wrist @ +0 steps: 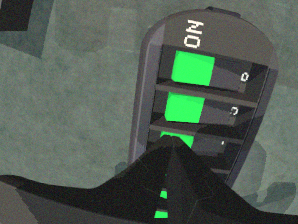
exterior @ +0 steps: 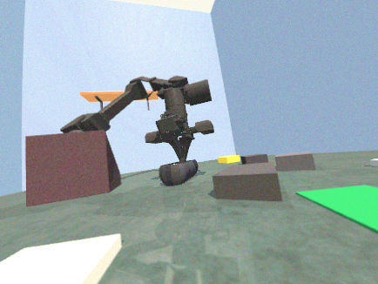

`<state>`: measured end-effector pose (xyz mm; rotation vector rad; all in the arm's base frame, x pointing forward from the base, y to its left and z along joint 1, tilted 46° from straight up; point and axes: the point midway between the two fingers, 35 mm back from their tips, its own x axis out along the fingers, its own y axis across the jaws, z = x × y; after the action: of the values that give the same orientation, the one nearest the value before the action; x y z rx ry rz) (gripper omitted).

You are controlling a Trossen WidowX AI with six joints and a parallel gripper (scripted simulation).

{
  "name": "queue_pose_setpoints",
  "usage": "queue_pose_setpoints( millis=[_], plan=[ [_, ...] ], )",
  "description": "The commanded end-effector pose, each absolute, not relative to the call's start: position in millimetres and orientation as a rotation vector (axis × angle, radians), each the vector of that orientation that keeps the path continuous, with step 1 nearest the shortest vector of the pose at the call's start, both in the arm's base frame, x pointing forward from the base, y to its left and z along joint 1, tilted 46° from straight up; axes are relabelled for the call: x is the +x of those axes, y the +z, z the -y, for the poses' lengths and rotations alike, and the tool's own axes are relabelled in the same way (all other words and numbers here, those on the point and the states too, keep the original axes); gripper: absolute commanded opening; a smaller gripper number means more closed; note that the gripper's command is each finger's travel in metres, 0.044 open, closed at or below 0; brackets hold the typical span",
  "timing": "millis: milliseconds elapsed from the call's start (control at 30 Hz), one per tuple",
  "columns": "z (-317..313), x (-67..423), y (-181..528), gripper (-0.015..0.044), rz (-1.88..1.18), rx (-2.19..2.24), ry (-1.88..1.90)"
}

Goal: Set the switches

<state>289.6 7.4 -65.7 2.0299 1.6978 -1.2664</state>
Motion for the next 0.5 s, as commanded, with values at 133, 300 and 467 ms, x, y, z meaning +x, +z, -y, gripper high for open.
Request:
queue_pose_setpoints(
  millis=[133,300,467],
  plan=[
    [-9.5,288.1,-67.1,0.0,-1.703,2.033,-1.272],
    [6.9,289.8,-51.8,0.0,-1.701,2.03,-1.273],
    [22.6,289.8,-35.7,0.0,-1.701,2.032,-1.274]
  ],
)
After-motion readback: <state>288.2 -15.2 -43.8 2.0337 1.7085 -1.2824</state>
